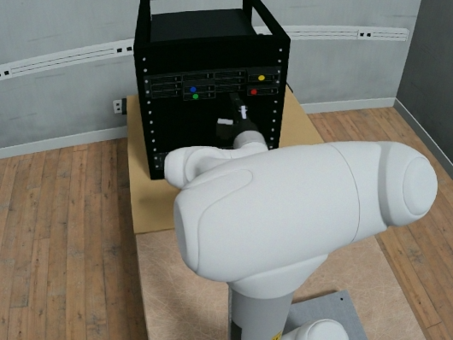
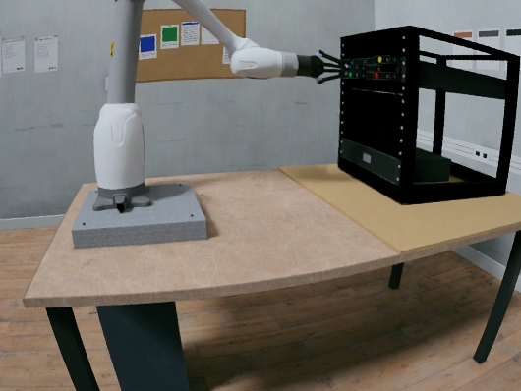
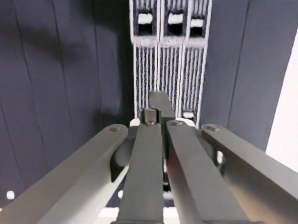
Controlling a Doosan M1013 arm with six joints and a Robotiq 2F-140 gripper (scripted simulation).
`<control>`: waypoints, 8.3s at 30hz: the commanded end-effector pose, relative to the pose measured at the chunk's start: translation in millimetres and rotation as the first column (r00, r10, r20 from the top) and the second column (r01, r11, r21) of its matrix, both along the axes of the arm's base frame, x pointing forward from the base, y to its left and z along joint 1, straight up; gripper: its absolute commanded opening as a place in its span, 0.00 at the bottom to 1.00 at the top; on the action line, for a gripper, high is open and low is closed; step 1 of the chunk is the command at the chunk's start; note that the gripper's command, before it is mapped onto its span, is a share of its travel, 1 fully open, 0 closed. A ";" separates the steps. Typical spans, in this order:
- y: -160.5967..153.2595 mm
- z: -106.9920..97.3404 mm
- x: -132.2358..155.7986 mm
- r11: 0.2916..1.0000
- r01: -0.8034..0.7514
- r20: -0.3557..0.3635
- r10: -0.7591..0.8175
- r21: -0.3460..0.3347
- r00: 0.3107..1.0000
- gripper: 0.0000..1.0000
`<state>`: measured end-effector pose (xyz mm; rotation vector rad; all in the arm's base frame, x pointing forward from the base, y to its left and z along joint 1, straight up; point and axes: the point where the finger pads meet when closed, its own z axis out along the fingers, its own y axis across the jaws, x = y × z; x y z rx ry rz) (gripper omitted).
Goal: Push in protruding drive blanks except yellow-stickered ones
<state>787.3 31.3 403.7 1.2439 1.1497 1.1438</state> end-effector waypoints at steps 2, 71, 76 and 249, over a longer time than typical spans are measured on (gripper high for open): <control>-31.5 -3.1 -9.8 1.000 -0.005 -0.001 0.005 0.004 1.000 0.10; -106.2 -9.6 14.1 1.000 -0.005 -0.001 0.005 0.004 1.000 0.10; -106.2 -9.6 14.1 1.000 -0.005 -0.001 0.005 0.004 1.000 0.10; -110.1 -9.6 14.2 1.000 -0.005 -0.001 0.005 0.004 1.000 0.10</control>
